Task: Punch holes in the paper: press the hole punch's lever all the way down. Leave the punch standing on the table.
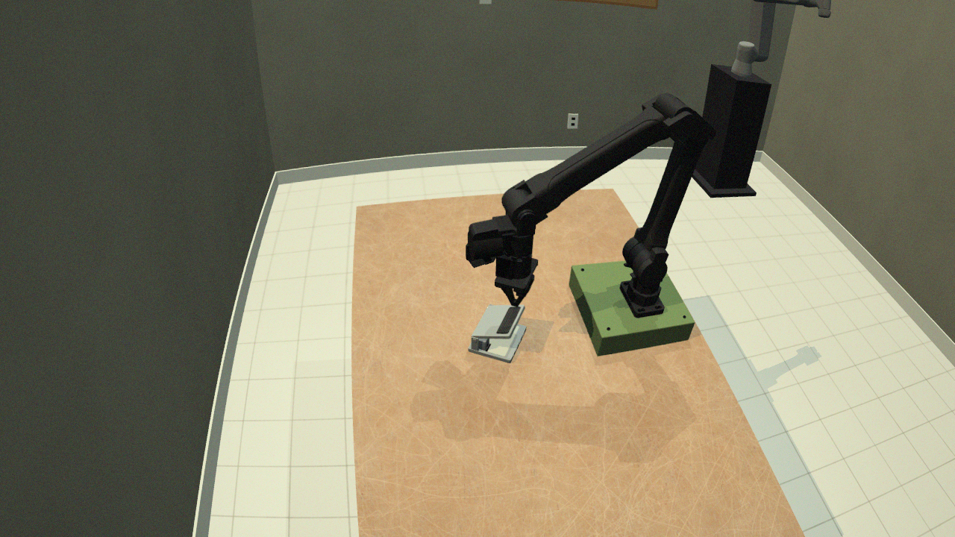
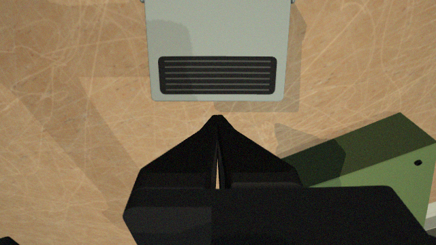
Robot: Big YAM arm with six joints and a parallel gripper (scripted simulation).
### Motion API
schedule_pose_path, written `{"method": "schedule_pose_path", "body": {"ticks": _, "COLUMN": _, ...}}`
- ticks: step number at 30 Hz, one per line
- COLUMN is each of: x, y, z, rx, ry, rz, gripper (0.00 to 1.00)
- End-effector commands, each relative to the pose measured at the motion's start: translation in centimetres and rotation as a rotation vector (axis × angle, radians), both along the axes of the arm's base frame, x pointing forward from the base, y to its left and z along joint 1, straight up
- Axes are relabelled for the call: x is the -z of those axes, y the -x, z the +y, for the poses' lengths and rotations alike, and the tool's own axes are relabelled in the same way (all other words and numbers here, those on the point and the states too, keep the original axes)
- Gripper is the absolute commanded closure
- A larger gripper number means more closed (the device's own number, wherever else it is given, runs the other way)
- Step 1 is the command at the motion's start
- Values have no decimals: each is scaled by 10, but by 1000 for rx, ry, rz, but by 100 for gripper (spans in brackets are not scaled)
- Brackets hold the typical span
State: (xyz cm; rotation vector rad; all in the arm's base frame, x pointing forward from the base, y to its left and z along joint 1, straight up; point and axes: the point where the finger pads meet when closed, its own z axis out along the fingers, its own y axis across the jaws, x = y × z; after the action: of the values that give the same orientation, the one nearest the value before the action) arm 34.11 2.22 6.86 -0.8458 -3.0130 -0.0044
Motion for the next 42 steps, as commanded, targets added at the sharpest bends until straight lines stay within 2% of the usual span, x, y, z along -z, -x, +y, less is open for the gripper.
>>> {"method": "schedule_pose_path", "body": {"ticks": 1, "x": 7, "y": -4, "z": -3, "rx": 19, "ry": 2, "rz": -13, "gripper": 100}}
{"method": "schedule_pose_path", "body": {"ticks": 12, "x": 26, "y": -2, "z": 0, "rx": 12, "ry": 2, "rz": -9, "gripper": 100}}
{"method": "schedule_pose_path", "body": {"ticks": 26, "x": 36, "y": -1, "z": 3, "rx": 5, "ry": 2, "rz": -10, "gripper": 100}}
{"method": "schedule_pose_path", "body": {"ticks": 42, "x": 27, "y": -8, "z": 4, "rx": 2, "ry": -1, "rz": -44, "gripper": 100}}
